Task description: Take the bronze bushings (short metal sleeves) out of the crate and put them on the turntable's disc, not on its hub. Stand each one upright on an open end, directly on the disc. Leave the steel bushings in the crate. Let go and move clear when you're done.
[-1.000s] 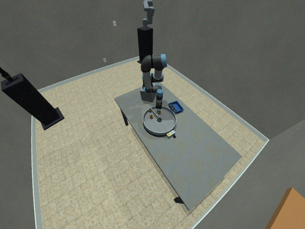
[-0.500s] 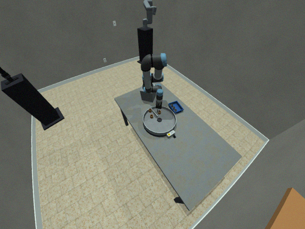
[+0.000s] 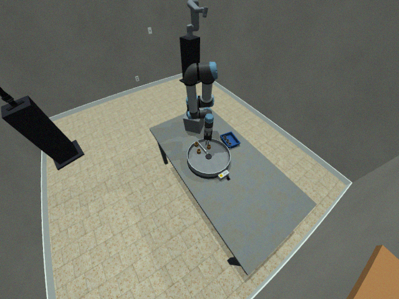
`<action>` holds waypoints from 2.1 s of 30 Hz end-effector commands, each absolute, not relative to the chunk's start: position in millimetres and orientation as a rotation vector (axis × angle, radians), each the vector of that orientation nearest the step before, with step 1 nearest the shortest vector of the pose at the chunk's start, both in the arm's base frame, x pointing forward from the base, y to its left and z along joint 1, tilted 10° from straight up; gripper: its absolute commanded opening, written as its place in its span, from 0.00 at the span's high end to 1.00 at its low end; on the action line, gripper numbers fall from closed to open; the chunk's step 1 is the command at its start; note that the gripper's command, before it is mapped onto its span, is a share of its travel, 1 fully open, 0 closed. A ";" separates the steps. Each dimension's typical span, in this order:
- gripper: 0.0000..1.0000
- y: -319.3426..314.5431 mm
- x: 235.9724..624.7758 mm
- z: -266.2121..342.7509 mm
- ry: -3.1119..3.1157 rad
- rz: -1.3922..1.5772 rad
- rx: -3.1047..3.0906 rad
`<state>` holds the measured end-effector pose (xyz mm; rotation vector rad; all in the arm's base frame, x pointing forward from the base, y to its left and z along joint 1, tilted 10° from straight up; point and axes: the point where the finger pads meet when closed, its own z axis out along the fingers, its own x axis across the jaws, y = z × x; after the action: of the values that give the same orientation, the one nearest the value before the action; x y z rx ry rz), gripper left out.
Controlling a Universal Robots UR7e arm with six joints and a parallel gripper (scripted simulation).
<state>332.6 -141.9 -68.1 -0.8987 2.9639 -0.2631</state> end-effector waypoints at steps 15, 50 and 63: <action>0.62 -139.2 331.3 -48.4 2.966 -0.260 -0.899; 0.00 -139.1 331.3 -48.1 2.966 -0.260 -0.899; 0.00 -137.6 330.5 -38.4 2.966 -0.260 -0.899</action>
<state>330.7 -138.3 -44.2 -0.8991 2.9663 -0.2589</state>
